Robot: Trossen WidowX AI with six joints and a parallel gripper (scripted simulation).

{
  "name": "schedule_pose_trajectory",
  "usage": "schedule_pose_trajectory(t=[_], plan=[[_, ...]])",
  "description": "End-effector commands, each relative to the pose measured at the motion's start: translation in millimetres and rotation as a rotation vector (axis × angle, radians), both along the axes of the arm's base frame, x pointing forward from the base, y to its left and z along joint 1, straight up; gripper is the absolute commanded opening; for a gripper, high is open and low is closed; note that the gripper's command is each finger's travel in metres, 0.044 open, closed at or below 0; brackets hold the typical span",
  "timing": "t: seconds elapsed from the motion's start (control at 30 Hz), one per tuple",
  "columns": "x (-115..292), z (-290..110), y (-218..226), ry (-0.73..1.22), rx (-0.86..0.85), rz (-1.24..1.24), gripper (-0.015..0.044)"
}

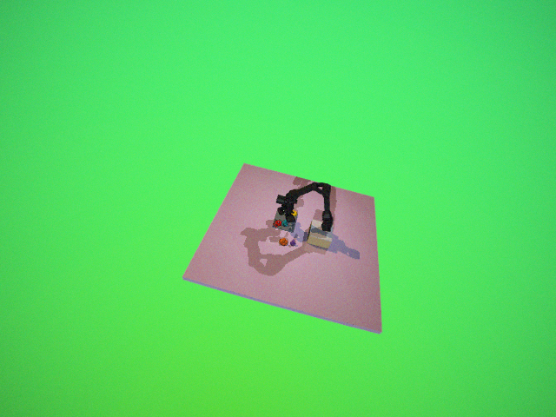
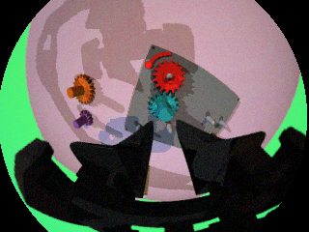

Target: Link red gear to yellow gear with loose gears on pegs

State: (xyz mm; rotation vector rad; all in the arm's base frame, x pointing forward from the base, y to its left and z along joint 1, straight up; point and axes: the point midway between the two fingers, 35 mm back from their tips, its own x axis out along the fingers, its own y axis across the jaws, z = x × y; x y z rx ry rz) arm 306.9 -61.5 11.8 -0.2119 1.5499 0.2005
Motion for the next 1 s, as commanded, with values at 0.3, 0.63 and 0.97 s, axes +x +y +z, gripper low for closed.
schedule_pose_trajectory(t=[0.3,0.63,0.97], plan=[[-9.9,15.8,83.1,-0.021,0.007,-0.115,0.0324],[-62.2,12.9,179.4,-0.016,0.020,-0.259,0.0440],[-63.5,-0.1,181.2,-0.015,0.020,-0.259,0.0440]])
